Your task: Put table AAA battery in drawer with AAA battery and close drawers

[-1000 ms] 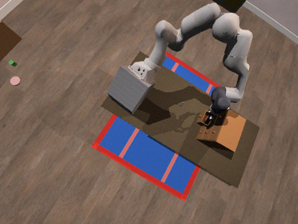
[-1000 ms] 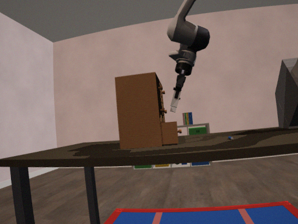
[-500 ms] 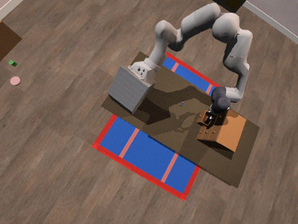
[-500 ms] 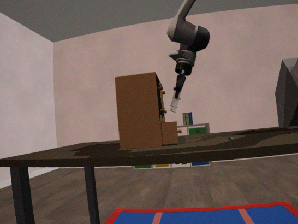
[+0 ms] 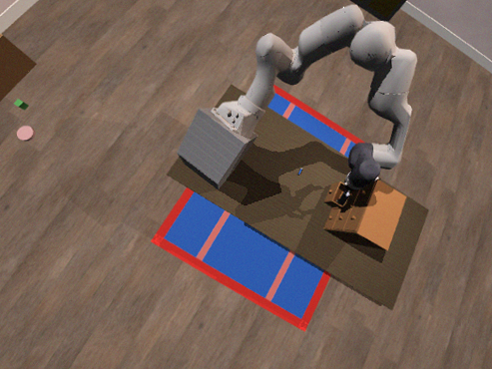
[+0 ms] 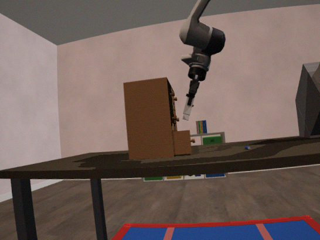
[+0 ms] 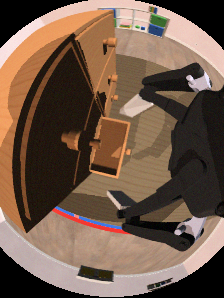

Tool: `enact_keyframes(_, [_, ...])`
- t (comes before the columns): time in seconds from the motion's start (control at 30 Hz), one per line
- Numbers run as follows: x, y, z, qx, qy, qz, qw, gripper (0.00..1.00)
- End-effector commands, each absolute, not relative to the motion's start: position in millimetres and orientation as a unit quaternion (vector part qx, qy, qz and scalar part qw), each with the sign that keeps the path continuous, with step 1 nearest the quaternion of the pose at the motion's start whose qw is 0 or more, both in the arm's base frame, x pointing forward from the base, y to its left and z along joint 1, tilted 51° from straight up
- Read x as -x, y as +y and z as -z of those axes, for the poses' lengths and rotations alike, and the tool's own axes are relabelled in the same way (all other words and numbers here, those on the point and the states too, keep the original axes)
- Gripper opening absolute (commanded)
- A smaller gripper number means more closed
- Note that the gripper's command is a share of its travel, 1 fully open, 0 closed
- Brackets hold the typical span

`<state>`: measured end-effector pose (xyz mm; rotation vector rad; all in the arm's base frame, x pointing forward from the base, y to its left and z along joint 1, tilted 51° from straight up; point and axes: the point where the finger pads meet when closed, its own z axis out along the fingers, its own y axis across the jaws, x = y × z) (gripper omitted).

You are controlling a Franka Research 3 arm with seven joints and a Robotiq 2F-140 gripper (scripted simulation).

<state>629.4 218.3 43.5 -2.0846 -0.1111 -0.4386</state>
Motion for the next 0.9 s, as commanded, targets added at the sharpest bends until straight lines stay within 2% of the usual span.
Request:
enact_keyframes(0.0, [-630.0, 217.9, -43.3, 0.855, -0.045, 0.182, 0.483, 1.00])
enact_keyframes(0.53, [-599.1, 186.6, -60.5, 0.873, -0.063, 0.127, 0.467, 1.00])
enact_keyframes(0.87, [-544.9, 132.0, -90.7, 0.895, -0.093, 0.030, 0.436, 1.00])
